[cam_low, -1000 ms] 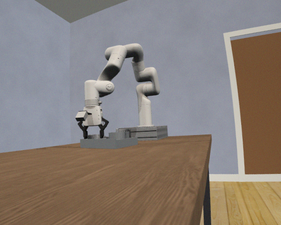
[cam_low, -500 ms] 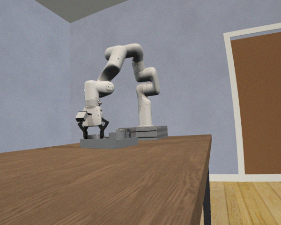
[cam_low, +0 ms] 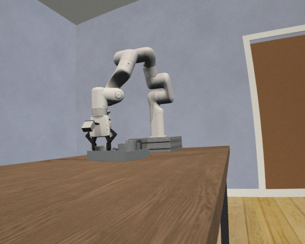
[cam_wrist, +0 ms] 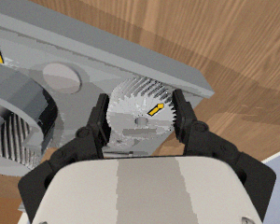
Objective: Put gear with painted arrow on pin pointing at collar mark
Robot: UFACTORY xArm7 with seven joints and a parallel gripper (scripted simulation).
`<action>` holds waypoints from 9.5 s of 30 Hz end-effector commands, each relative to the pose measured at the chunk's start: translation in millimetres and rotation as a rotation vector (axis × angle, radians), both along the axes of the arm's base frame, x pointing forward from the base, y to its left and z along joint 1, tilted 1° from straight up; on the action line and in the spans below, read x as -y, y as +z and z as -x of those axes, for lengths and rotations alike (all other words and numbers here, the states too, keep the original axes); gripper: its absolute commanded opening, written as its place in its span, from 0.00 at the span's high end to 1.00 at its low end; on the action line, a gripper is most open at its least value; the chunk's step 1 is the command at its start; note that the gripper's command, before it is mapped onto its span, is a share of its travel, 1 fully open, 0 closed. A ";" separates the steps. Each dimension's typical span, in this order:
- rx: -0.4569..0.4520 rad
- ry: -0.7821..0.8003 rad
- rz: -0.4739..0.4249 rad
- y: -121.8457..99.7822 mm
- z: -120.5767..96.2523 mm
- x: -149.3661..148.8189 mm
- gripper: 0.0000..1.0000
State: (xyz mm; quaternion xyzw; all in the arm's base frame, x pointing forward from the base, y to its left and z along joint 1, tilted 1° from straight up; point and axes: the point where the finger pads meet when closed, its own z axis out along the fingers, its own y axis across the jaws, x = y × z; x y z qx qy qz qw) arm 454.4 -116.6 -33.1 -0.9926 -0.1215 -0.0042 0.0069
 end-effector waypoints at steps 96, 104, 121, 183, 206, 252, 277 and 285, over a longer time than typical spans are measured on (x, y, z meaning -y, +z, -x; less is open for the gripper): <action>0.003 0.001 0.000 73.4 -0.5 0.7 1.00; 0.003 0.001 0.000 76.9 -0.5 0.7 1.00; 0.002 0.000 -0.001 77.4 1.2 -27.6 1.00; 0.017 0.987 0.008 78.8 20.6 -129.6 1.00; 0.026 1.650 0.013 78.8 20.6 -129.6 1.00; 0.029 1.858 0.015 74.9 20.2 -129.3 1.00; 0.029 1.858 0.015 56.4 18.5 -128.1 1.00; 0.029 1.858 0.015 56.3 18.5 -128.1 1.00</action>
